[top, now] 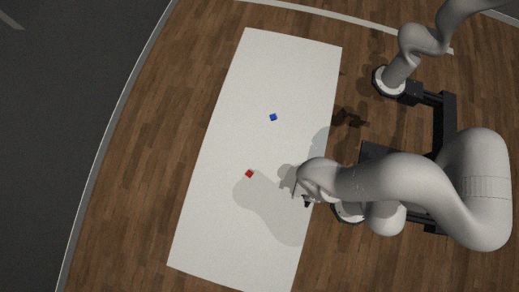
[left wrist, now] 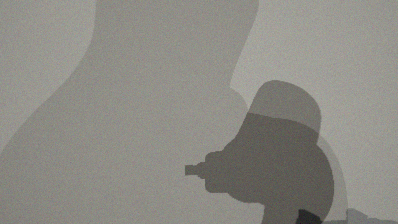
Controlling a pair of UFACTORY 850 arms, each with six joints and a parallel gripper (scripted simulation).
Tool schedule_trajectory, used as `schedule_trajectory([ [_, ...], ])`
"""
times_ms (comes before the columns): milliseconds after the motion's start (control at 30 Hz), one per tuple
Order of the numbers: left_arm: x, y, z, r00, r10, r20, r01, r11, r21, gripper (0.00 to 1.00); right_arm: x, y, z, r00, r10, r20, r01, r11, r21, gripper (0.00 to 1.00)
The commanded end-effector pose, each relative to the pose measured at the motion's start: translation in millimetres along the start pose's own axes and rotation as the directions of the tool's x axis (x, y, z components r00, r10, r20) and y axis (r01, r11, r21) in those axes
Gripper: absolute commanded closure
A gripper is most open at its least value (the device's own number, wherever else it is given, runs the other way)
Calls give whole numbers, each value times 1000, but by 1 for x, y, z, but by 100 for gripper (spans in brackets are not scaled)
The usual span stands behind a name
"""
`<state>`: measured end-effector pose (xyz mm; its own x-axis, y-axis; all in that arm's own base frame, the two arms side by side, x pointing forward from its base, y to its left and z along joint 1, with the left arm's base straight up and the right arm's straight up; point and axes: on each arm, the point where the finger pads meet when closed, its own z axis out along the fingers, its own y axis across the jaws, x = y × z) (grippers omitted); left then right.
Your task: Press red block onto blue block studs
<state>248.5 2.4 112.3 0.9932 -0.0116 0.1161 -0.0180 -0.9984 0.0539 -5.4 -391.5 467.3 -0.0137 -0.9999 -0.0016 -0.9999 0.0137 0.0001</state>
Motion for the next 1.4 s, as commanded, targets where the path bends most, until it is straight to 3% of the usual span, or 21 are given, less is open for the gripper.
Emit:
schedule_trajectory([
  [0, 3, 9, -1, 993, -13, 114, 6, 998, 56, 41, 0, 0, -1, 1000, 0, -2, 0, 1000, 0, 0],
  [100, 3, 9, -1, 993, -13, 114, 6, 998, 56, 41, 0, 0, -1, 1000, 0, -2, 0, 1000, 0, 0],
  [133, 2, 22, 1, 1000, -5, 25, 4, 1000, 9, 41, 0, 0, -1, 1000, 0, -2, 0, 1000, 0, 0],
  [267, 2, 86, 3, 993, -13, 114, 6, 998, 55, 41, 0, 0, -1, 1000, 0, -2, 0, 1000, 0, 0],
  [667, 2, 86, 3, 993, -13, 114, 6, 998, 55, 41, 0, 0, -1, 1000, 0, -2, 0, 1000, 0, 0],
  [700, 0, 99, 4, 999, -6, 44, 7, 1000, -19, 41, 0, 0, -1, 1000, 0, -2, 0, 1000, 0, 0],
  [833, 0, 163, 6, 993, -13, 114, 6, 998, 55, 41, 0, 0, -1, 1000, 0, -2, 0, 1000, 0, 0],
  [1233, 0, 163, 6, 993, -13, 114, 6, 998, 55, 41, 0, 0, -1, 1000, 0, -2, 0, 1000, 0, 0],
  [1267, -1, 176, 7, 998, -6, 70, 9, 999, -38, 41, 0, 0, -1, 1000, 0, -2, 0, 1000, 0, 0],
  [1367, -2, 224, 10, 995, -11, 103, 7, 999, 31, 41, 0, 0, -1, 1000, 0, -2, 0, 1000, 0, 0],
])
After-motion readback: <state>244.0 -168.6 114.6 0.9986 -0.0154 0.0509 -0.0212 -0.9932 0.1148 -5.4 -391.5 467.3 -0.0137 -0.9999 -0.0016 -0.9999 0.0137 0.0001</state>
